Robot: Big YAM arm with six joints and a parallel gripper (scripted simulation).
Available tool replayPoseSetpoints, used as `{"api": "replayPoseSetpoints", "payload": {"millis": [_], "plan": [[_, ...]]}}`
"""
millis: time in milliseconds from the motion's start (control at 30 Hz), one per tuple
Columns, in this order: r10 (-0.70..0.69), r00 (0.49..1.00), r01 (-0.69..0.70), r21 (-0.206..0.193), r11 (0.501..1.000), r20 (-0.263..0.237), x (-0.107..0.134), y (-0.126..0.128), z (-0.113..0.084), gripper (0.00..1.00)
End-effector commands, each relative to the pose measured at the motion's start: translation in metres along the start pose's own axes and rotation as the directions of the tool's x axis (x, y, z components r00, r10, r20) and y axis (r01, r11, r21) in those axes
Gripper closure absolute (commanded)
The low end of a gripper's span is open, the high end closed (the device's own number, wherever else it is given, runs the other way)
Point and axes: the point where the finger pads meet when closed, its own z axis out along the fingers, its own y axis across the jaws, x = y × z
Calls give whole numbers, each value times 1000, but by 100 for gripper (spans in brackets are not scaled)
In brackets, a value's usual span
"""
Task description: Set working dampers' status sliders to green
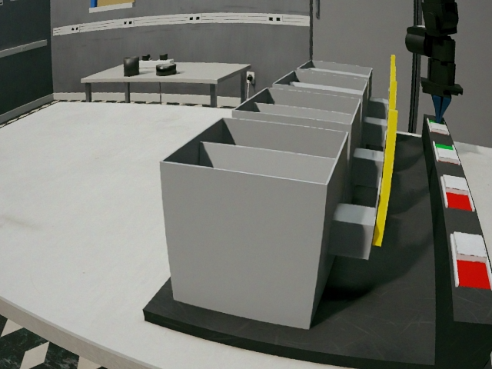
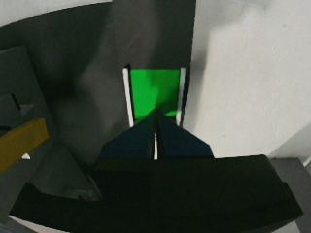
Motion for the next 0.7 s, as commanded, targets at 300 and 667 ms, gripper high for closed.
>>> {"api": "replayPoseSetpoints", "payload": {"millis": [300,667], "plan": [[-3,1000,3,-7,1000,3,-7,4,-9,100],[1,1000,-1,-5,1000,4,-8,0,-30,100]]}}
